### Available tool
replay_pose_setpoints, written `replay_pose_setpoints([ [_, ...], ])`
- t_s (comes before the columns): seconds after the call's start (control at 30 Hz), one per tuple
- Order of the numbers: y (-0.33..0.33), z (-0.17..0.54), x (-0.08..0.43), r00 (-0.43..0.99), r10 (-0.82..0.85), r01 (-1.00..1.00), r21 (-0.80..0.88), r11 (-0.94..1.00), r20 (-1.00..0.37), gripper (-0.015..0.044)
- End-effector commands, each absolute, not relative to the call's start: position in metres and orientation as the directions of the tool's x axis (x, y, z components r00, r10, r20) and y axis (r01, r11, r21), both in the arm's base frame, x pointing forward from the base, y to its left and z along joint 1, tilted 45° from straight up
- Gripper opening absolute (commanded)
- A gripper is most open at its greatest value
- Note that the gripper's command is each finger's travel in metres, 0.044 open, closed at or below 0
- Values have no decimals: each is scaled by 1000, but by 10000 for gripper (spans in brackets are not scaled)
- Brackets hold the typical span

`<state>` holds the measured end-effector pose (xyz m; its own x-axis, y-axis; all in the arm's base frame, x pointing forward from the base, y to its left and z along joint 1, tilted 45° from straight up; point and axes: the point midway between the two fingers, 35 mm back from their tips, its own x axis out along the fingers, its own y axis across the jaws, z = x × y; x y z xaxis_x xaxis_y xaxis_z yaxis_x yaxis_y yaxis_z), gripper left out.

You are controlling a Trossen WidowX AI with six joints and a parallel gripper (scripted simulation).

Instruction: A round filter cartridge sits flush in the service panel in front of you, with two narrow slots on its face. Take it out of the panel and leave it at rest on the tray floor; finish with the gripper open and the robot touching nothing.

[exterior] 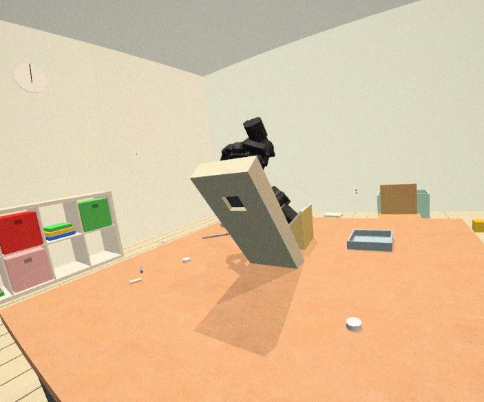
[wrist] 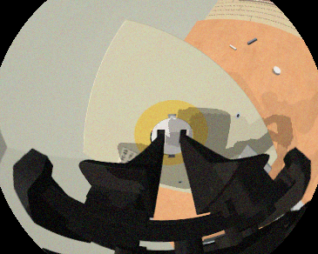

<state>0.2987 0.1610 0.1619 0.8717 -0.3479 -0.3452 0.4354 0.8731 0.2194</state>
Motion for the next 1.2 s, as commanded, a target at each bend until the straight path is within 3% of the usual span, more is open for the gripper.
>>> replay_pose_setpoints([
  [0.0,161,160,300,872,-344,432,216,876,-348,88],
  [0.97,157,157,310,872,-344,432,216,876,-347,88],
  [1.17,158,158,307,875,-344,430,217,876,-342,48],
])
